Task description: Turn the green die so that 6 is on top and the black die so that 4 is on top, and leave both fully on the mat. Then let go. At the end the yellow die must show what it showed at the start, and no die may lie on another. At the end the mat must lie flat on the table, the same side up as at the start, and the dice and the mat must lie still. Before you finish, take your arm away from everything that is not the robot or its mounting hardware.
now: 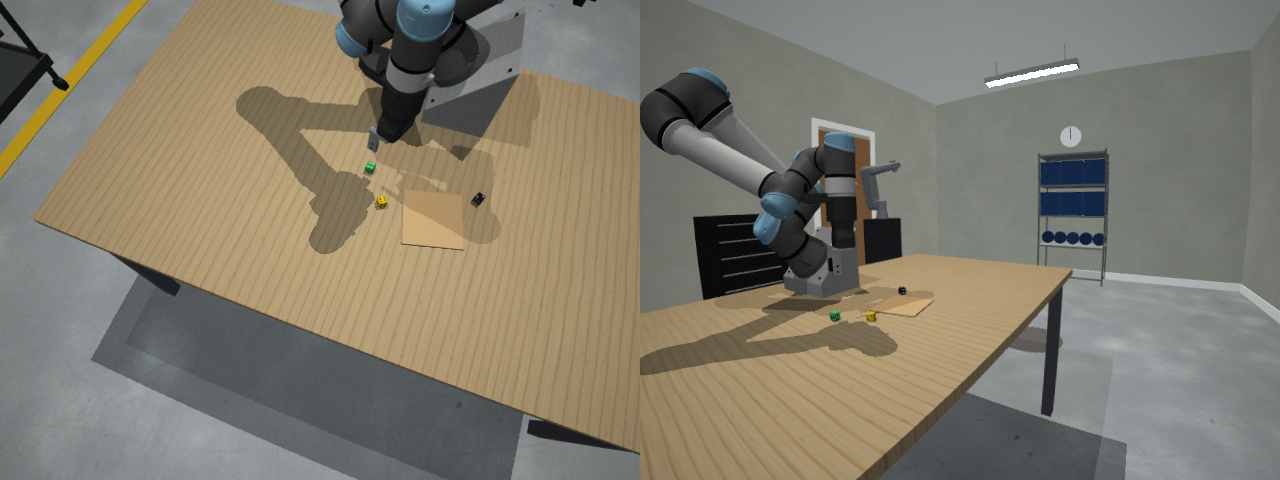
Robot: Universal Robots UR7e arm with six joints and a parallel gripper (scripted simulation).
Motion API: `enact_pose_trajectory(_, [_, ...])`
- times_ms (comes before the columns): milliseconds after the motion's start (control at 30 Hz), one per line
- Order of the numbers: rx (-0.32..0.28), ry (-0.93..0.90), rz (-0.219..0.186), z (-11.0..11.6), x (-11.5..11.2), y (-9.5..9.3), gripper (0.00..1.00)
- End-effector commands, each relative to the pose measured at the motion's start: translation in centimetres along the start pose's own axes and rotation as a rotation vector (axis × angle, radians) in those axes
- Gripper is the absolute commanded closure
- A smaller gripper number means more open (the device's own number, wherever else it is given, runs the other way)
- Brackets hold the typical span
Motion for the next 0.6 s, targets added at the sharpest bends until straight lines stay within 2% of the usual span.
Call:
enact_pose_trajectory(0, [0.000,0.007,-0.001,-0.02,-0.03,0.00,0.00])
enact_pose_trajectory(367, [-0.001,0.083,-0.001,-0.20,-0.11,-0.20,0.00])
enact_pose_trajectory(567, [-0.001,0.192,0.000,-0.44,-0.22,-0.48,0.00])
Point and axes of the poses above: the point where the finger pads meet when closed, its own y axis back along the fingers, its own x axis across the jaws, z = x × y, the point moved 1 cm from there along y, back along the fingers, and after that the axes turned 12 degrees about y, right-handed, at the moved point
